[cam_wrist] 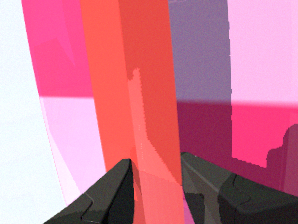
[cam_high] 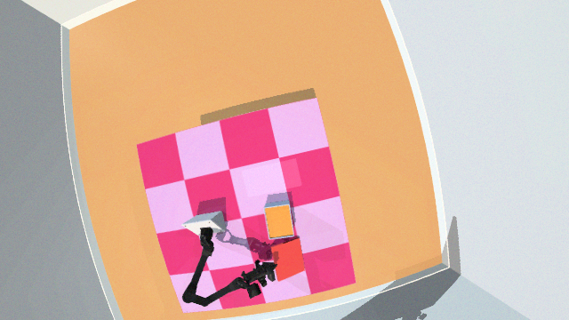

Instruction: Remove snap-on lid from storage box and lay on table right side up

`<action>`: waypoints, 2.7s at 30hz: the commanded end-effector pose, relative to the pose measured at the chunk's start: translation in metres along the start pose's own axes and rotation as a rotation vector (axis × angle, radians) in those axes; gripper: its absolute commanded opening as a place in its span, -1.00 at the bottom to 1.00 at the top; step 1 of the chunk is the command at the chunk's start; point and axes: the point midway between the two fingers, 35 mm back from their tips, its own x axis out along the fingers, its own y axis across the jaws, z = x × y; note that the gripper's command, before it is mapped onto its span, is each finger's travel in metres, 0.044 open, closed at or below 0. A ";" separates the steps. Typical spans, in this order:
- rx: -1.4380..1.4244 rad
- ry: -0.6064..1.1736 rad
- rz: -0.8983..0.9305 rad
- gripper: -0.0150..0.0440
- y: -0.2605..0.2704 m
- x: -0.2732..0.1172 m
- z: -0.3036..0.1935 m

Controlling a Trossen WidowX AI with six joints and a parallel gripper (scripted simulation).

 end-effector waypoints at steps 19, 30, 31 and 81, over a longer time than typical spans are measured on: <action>0.001 0.014 -0.038 0.22 -0.006 0.005 0.001; 0.000 0.014 -0.039 1.00 -0.015 -0.005 0.000; 0.000 0.014 -0.039 1.00 -0.016 -0.006 0.000; 0.000 0.015 -0.040 1.00 -0.023 -0.082 0.003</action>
